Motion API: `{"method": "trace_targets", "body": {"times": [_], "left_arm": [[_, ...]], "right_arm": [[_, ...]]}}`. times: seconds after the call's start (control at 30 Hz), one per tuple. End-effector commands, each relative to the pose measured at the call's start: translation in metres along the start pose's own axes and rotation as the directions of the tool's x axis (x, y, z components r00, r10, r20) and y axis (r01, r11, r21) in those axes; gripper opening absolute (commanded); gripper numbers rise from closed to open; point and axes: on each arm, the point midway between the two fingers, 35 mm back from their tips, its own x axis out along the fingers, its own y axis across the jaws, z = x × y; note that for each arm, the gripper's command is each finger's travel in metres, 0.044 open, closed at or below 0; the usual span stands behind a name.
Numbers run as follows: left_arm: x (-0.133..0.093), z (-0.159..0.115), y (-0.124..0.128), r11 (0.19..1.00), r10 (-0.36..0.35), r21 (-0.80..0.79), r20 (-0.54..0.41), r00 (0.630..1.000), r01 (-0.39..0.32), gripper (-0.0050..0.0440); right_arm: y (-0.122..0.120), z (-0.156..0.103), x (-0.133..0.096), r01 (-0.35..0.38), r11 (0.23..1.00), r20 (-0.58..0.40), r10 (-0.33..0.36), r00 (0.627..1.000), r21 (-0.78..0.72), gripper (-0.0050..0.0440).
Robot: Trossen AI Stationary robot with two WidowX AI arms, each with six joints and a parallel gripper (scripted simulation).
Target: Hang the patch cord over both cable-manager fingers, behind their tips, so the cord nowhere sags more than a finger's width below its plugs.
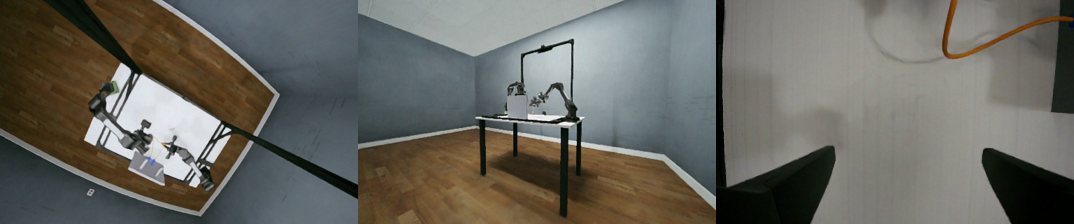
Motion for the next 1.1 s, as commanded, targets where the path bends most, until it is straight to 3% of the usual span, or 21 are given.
{"method": "trace_targets", "body": {"times": [0.0,1.07], "left_arm": [[-0.005,0.028,0.007,0.999,0.002,-0.039,0.038,0.999,-0.001,0.0025],[0.008,0.037,0.019,0.997,0.022,-0.074,-0.014,1.0,-0.023,0.0025]], "right_arm": [[0.0,0.001,-0.013,0.008,1.0,0.034,-0.008,0.999,-0.002,0.044],[0.0,0.001,-0.013,0.008,1.0,0.034,-0.008,0.999,-0.002,0.044]]}}
